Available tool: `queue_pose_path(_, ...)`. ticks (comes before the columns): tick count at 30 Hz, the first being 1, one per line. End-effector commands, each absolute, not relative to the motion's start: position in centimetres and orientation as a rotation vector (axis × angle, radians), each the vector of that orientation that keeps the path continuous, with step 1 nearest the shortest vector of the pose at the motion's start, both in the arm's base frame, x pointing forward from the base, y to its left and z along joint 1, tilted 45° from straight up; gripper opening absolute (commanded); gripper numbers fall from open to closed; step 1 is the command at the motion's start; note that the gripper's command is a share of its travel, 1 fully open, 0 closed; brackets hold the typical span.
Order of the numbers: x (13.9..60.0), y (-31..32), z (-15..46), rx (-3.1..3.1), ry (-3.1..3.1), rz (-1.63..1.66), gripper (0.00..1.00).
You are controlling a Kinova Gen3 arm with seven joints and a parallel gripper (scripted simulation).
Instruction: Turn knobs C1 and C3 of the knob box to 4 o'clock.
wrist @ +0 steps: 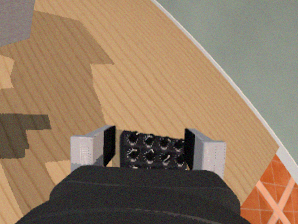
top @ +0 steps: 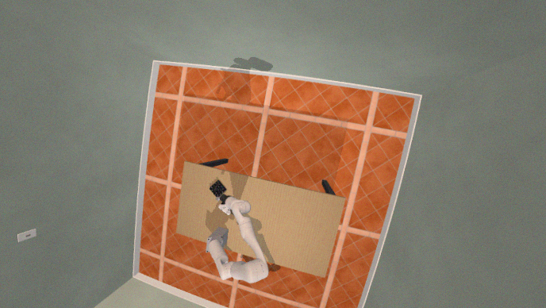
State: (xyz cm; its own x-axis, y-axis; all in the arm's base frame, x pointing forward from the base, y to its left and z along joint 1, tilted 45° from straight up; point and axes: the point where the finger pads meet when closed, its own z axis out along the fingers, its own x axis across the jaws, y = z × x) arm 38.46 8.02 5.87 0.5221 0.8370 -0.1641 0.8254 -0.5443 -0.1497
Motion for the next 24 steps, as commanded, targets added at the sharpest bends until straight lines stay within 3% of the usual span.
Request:
queue_pose_path(1,37.8,8.5,5.4,-2.700,-1.450,0.358,1.00)
queue_pose_path(24,37.1,9.4,3.5,-2.789,-1.321,0.414,1.00)
